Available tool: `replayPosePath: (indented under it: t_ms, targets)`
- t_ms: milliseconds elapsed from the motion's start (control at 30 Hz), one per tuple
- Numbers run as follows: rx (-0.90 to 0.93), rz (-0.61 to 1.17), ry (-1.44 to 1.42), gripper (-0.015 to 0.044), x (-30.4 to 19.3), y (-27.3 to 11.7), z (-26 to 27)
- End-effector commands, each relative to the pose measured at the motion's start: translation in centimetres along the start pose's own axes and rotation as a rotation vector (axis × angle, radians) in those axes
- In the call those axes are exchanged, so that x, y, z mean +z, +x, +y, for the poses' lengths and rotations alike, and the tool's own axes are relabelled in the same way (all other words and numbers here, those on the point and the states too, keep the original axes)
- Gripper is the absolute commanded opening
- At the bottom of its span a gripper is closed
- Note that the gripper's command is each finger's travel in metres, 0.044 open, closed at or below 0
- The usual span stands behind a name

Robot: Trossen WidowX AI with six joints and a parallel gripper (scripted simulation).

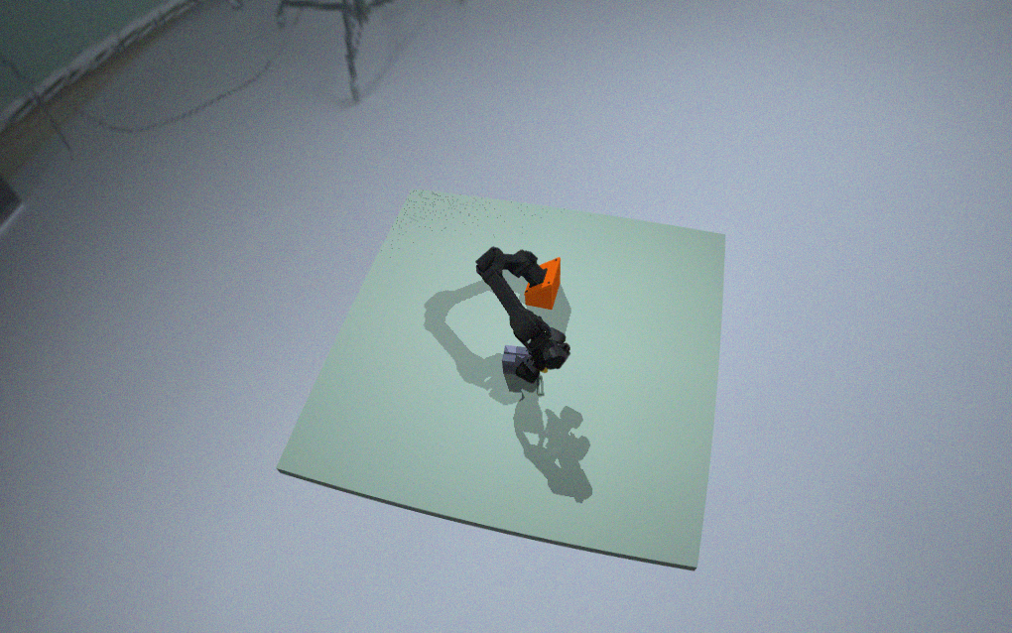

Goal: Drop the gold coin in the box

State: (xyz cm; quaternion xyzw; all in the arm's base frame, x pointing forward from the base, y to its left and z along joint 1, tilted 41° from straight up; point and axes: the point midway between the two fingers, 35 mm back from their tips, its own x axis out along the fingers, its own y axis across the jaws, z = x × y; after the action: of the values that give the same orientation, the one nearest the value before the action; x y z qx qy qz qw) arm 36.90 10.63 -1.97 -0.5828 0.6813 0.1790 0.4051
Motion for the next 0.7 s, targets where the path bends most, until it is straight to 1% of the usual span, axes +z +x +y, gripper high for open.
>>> replayPosePath:
  t_ms: [0,267,533,667]
  targets:
    - [-0.001,-0.010,-0.166,0.0000,0.34,-0.25,-0.12]
    - [-0.002,-0.010,-0.422,0.0000,0.56,-0.28,-0.14]
    - [-0.002,-0.010,-0.427,0.0000,0.52,-0.29,-0.14]
    - [-0.002,-0.009,-0.428,0.0000,-0.33,-0.36,-0.12]
